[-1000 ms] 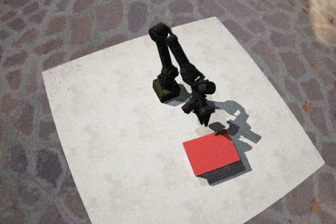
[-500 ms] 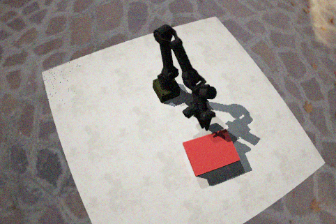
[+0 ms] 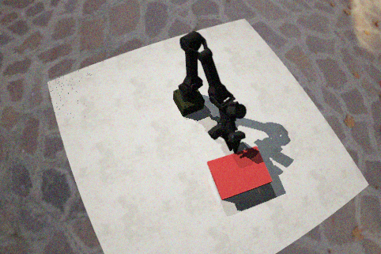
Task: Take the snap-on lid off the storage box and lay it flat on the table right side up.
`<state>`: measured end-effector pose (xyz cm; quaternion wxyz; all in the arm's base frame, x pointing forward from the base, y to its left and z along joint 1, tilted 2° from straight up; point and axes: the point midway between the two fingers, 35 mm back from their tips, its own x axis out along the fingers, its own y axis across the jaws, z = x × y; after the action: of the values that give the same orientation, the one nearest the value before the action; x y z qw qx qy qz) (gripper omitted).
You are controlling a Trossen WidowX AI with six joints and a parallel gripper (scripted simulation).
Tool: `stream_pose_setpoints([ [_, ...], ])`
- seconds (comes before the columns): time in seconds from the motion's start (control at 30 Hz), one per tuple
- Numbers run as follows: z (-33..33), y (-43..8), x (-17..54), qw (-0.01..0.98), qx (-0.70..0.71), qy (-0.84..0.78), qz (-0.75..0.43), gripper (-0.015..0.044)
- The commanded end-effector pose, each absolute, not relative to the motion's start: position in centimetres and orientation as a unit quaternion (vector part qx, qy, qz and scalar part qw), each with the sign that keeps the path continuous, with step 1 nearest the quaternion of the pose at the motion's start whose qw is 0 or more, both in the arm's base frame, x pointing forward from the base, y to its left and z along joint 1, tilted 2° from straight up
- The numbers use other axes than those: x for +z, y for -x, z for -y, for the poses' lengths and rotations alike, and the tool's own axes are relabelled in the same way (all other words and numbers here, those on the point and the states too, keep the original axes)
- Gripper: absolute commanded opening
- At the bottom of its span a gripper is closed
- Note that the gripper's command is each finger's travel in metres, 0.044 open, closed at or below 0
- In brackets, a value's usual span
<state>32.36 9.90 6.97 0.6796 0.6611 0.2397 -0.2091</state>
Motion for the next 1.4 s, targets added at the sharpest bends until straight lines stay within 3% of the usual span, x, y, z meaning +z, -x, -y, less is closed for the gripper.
stream_pose_setpoints([
  [0.0, -9.9, -32.9, 6.5, 0.680, -0.208, -0.660, -0.241, 0.0235],
  [0.43, -9.8, -34.3, 5.2, 0.681, -0.208, -0.660, -0.241, 0.0235],
  [0.53, -9.8, -34.3, 5.2, 0.681, -0.208, -0.660, -0.241, 0.0156],
  [0.87, -9.8, -34.3, 5.2, 0.681, -0.208, -0.660, -0.241, 0.0090],
  [1.0, -9.8, -34.3, 5.2, 0.681, -0.208, -0.660, -0.241, 0.0000],
  [1.37, -9.8, -34.2, 5.4, 0.680, -0.209, -0.661, -0.239, 0.0000],
])
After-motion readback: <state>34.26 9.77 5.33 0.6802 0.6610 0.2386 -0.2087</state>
